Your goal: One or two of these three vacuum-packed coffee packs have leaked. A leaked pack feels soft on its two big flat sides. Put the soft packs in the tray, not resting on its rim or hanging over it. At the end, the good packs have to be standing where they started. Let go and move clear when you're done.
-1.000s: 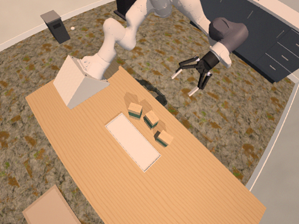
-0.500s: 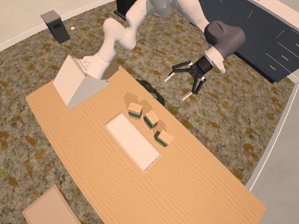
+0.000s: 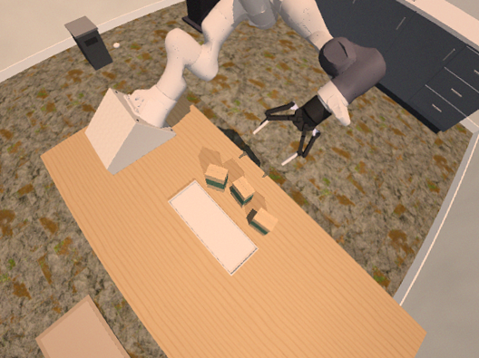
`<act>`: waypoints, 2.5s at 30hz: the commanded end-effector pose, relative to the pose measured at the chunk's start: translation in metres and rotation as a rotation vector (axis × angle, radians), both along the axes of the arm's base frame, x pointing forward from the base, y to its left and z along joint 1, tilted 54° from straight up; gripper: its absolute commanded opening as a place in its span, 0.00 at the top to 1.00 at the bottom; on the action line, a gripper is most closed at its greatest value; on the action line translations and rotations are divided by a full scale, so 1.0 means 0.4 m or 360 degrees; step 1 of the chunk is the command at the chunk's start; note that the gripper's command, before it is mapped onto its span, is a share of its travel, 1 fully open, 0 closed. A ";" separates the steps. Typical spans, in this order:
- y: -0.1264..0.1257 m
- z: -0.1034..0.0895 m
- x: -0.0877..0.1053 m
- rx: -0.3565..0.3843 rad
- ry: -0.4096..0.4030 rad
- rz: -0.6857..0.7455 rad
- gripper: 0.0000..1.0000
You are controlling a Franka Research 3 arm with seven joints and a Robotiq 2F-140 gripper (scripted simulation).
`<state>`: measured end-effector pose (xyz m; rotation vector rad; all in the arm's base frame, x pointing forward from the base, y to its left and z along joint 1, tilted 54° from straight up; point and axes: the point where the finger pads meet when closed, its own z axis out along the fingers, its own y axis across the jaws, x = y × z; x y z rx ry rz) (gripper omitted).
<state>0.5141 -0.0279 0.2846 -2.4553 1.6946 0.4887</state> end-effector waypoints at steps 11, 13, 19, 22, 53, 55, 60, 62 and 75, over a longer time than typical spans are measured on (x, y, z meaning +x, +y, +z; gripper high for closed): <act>0.008 0.003 0.008 0.0005 0.0001 -0.0081 0.00; 0.008 0.003 0.008 0.0005 0.0001 -0.0081 0.00; -0.004 -0.070 -0.023 0.0101 0.0120 -0.0305 0.00; -0.004 -0.070 -0.023 0.0101 0.0120 -0.0305 0.00; -0.014 -0.134 -0.052 0.0189 0.0234 -0.0522 0.00; -0.014 -0.134 -0.052 0.0189 0.0234 -0.0522 0.00; -0.023 -0.189 -0.080 0.0268 0.0344 -0.0730 0.00; -0.023 -0.189 -0.080 0.0268 0.0344 -0.0730 0.00; -0.049 -0.333 -0.160 0.0495 0.0684 -0.1372 0.00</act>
